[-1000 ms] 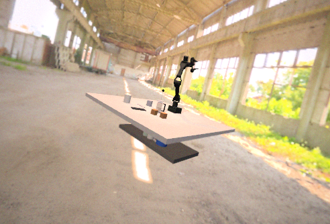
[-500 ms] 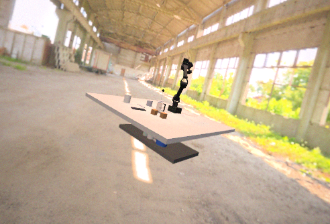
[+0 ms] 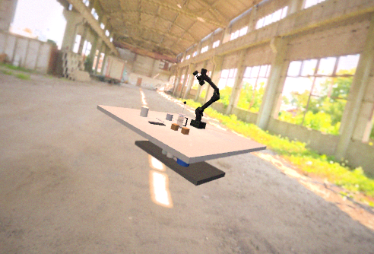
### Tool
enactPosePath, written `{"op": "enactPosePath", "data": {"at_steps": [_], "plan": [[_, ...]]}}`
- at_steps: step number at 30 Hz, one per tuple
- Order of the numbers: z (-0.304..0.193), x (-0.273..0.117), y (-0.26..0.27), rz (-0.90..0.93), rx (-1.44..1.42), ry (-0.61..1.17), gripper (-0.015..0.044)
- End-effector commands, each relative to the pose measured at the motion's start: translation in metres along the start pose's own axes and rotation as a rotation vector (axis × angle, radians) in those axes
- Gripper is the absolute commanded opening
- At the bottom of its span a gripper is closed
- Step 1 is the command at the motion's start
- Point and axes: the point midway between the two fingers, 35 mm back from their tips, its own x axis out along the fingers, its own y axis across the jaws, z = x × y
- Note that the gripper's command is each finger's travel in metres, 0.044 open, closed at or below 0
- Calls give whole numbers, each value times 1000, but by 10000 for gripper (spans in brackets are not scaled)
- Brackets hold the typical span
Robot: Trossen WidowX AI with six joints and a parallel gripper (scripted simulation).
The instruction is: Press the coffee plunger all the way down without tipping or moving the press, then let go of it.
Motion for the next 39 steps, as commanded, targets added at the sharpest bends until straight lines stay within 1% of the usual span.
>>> {"op": "enactPosePath", "data": {"at_steps": [1,5,9,14,18,25,32,34,39], "plan": [[-47,-5,24,136,-94,171,440],[-100,-26,53,325,-212,354,440],[-147,-62,77,529,-327,509,440],[-197,-124,97,816,-463,684,440],[-231,-182,100,1047,-578,803,440],[-266,-295,77,1489,-767,961,440],[-269,-398,12,1983,-943,1044,440],[-266,-413,-4,2080,-971,1049,440],[-277,-415,-15,2088,-975,1049,440]]}}
